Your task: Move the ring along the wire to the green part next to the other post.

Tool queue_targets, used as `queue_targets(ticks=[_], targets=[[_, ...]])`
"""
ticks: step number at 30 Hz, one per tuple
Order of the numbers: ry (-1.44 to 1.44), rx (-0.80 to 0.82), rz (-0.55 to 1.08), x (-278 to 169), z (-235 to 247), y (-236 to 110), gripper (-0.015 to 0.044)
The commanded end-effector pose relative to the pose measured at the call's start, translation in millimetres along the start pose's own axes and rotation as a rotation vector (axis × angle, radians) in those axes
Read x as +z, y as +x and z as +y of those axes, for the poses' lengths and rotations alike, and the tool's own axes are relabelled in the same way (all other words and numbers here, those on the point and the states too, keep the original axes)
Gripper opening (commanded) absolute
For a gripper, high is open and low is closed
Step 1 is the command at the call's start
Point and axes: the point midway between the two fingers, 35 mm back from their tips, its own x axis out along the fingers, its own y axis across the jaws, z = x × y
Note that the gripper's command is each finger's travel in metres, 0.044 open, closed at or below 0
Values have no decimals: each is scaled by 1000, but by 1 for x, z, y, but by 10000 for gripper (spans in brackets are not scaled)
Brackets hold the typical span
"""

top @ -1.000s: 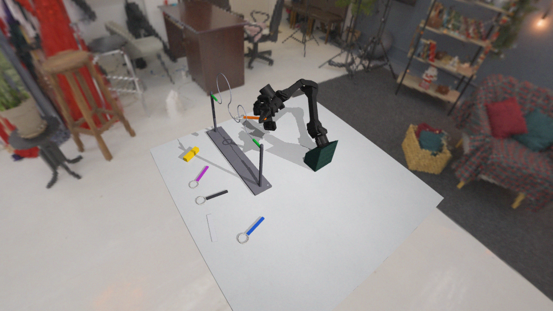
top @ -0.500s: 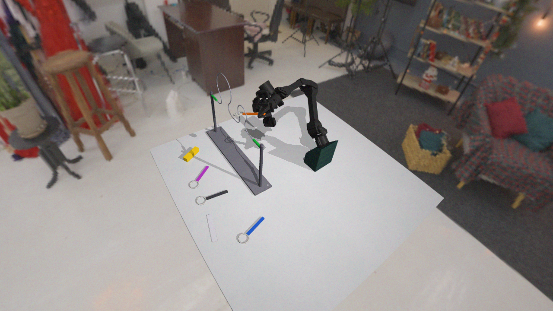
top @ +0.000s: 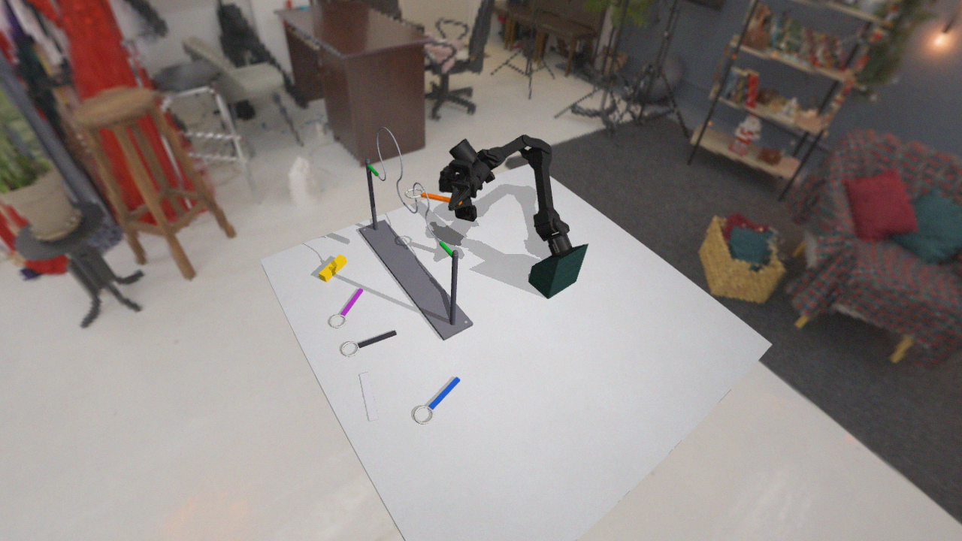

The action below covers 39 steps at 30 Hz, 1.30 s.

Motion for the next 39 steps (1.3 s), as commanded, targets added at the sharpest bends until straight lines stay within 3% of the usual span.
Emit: queue_targets(ticks=[1,39], targets=[[-74,-39,-12,2,-4,0,-150],[-860,-482,-111,30,-60,-8,-150]])
